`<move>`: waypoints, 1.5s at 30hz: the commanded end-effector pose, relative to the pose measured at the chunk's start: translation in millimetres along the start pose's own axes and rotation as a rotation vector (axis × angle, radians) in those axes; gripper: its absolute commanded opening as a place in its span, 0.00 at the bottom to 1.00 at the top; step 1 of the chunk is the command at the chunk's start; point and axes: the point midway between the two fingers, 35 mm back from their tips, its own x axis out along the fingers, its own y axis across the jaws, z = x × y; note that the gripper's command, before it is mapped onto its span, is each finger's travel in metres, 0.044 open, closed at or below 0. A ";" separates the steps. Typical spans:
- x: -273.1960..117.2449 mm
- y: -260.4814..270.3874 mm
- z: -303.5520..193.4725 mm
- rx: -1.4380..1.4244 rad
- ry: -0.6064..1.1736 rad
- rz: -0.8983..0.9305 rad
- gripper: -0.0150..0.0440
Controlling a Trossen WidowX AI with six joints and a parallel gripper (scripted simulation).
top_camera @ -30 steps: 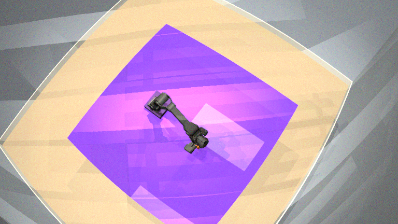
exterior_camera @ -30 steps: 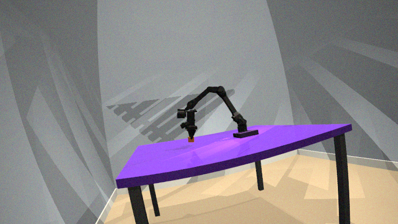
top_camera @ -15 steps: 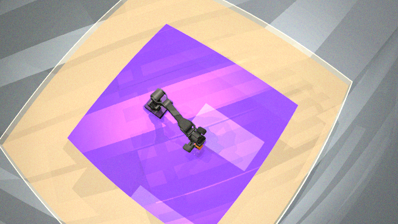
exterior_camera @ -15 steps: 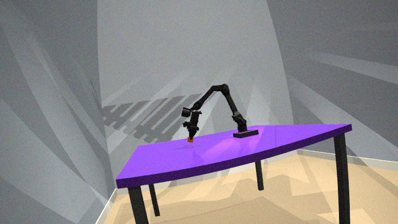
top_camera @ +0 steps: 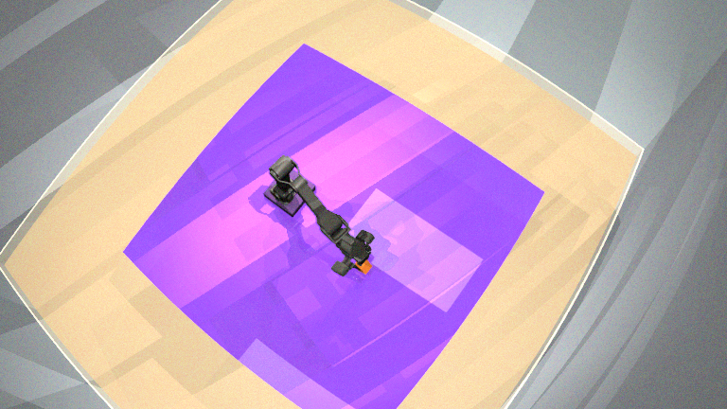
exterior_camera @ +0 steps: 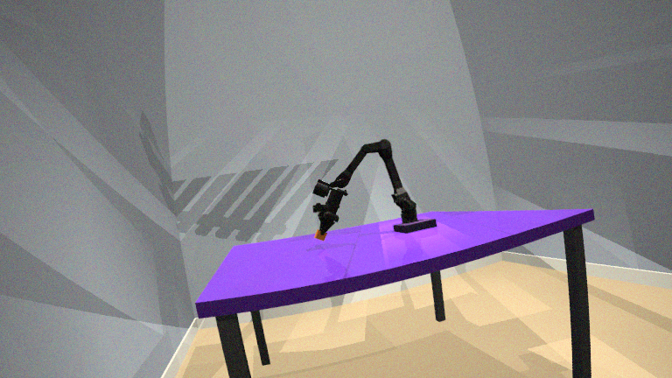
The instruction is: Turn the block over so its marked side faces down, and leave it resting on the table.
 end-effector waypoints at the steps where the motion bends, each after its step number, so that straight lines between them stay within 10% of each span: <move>1: 6.8 0.4 -1.9 -0.001 -0.043 0.005 0.25; 45: 21.2 1.1 -18.8 -0.003 -0.532 0.006 0.25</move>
